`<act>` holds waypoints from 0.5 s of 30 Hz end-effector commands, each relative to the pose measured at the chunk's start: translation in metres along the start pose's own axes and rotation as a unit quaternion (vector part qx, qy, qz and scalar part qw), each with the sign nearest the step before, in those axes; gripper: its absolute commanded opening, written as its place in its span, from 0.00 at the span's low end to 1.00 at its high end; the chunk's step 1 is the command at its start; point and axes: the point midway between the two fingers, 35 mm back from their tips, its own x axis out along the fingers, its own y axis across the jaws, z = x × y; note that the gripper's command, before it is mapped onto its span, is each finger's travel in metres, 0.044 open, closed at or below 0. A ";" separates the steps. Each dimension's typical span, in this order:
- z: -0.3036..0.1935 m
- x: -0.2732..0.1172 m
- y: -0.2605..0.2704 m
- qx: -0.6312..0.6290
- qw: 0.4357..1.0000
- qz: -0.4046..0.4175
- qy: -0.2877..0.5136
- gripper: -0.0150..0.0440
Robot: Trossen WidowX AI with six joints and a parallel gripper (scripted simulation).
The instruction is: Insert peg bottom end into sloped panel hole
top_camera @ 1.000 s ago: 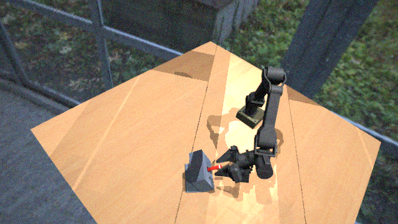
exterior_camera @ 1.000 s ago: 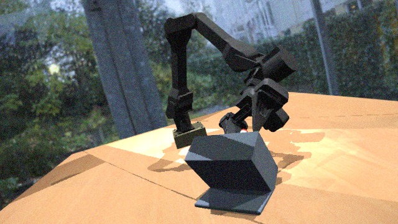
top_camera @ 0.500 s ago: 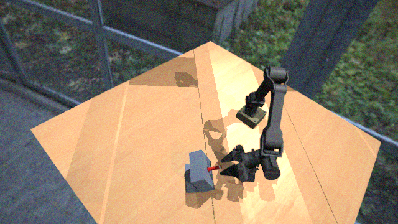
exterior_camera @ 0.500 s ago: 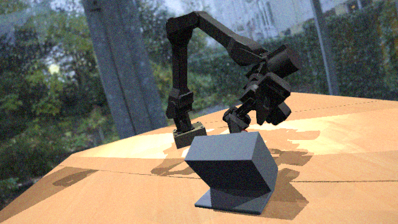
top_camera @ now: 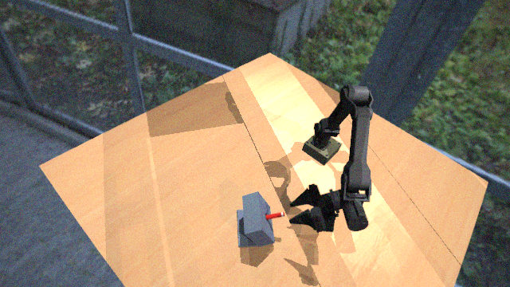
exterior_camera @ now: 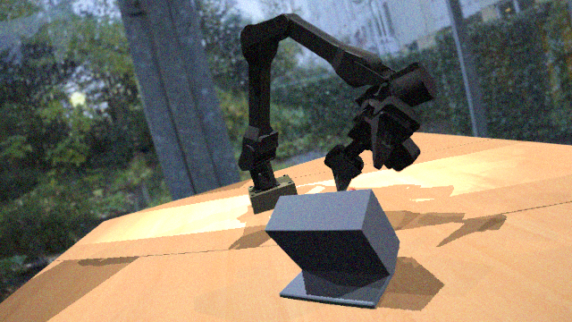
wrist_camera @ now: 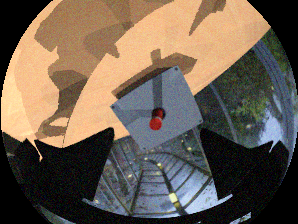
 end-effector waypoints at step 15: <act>0.002 -0.028 0.000 0.001 1.000 -0.003 0.002 1.00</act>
